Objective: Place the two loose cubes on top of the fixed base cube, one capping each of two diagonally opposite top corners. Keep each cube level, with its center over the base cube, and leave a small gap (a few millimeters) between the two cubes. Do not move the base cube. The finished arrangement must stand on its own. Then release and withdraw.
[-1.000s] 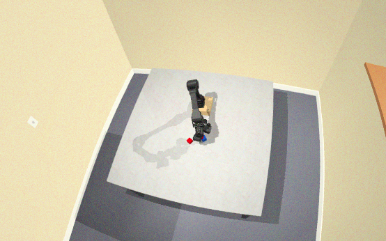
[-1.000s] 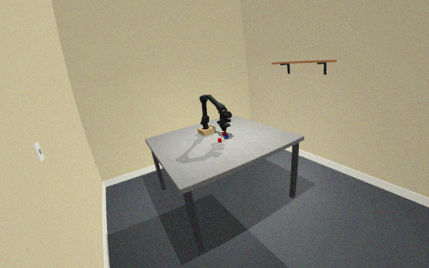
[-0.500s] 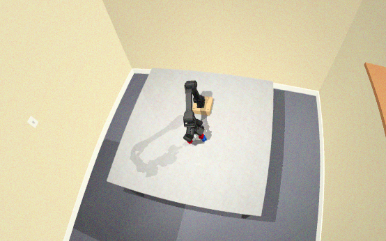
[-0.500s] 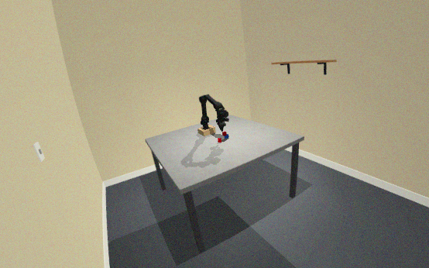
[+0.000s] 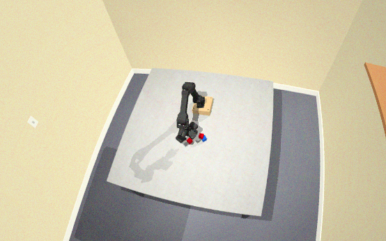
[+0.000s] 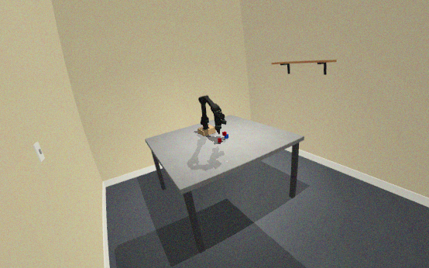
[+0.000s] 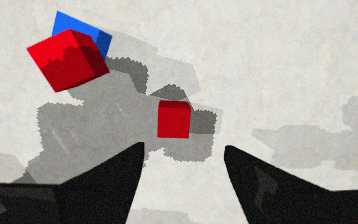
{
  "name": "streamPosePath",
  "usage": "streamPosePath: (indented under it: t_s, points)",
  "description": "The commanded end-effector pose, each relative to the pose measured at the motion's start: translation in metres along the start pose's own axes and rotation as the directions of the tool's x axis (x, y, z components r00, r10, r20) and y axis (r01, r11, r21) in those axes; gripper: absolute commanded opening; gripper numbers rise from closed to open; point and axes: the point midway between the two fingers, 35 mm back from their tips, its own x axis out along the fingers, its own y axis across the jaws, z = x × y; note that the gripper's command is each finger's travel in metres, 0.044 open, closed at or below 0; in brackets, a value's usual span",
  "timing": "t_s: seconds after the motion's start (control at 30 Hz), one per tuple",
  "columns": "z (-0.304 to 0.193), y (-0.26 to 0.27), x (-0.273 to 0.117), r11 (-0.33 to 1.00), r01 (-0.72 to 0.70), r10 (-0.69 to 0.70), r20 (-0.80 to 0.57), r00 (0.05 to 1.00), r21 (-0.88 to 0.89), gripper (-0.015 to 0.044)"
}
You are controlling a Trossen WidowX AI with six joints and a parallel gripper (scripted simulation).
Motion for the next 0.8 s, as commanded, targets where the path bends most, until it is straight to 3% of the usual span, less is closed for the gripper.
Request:
streamPosePath:
  t_s: [0.0,0.77]
  points:
    - [-0.004,0.004,0.028,1.0,-0.015,0.015,-0.012,1.0,0.0,0.0265]
    - [-0.004,0.005,0.067,1.0,-0.015,0.015,-0.012,1.0,0.0,0.0265]
